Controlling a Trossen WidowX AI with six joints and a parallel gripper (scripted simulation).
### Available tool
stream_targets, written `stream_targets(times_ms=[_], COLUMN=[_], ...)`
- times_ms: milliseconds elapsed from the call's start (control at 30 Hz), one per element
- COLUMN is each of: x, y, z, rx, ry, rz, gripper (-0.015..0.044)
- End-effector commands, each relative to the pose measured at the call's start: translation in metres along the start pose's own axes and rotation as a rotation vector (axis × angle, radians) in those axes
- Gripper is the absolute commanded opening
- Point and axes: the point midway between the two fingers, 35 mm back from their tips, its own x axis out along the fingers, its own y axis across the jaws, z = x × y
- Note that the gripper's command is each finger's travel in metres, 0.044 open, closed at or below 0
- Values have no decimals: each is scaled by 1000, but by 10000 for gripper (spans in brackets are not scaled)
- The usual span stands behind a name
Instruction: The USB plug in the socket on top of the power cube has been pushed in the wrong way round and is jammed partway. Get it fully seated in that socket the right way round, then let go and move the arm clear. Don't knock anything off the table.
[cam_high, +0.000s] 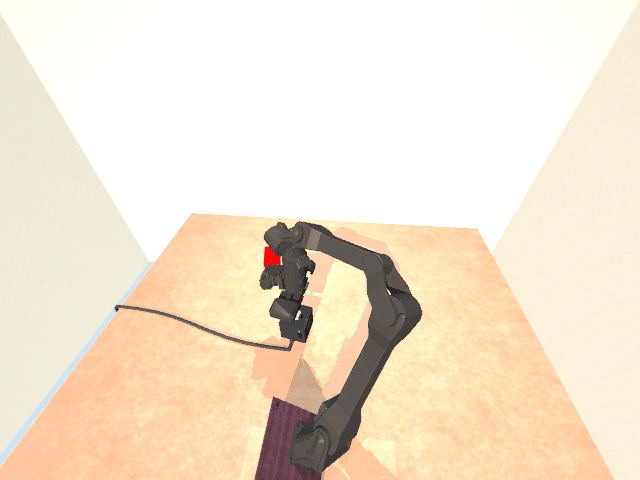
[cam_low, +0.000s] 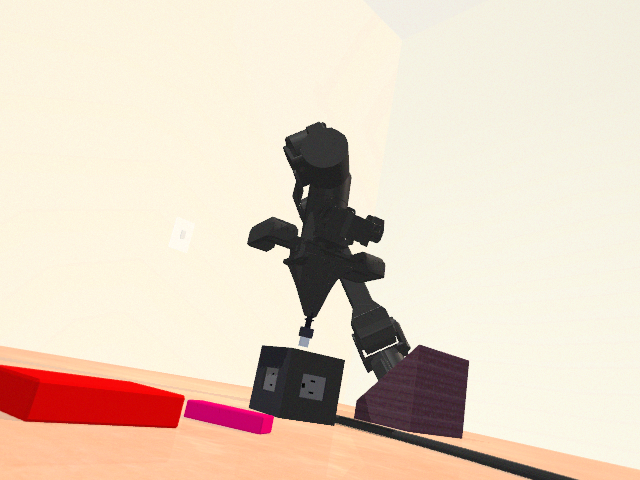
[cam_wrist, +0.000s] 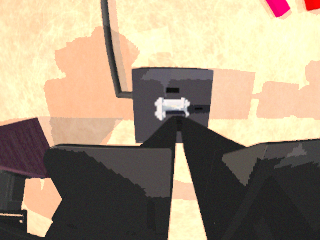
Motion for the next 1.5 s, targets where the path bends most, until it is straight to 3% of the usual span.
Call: stream_targets(times_ms=[0, 1467], x=[0, 5], y=[0, 0], z=[1, 0], rx=[4, 4], ry=[-5, -5], rz=[2, 2], gripper=[0, 0])
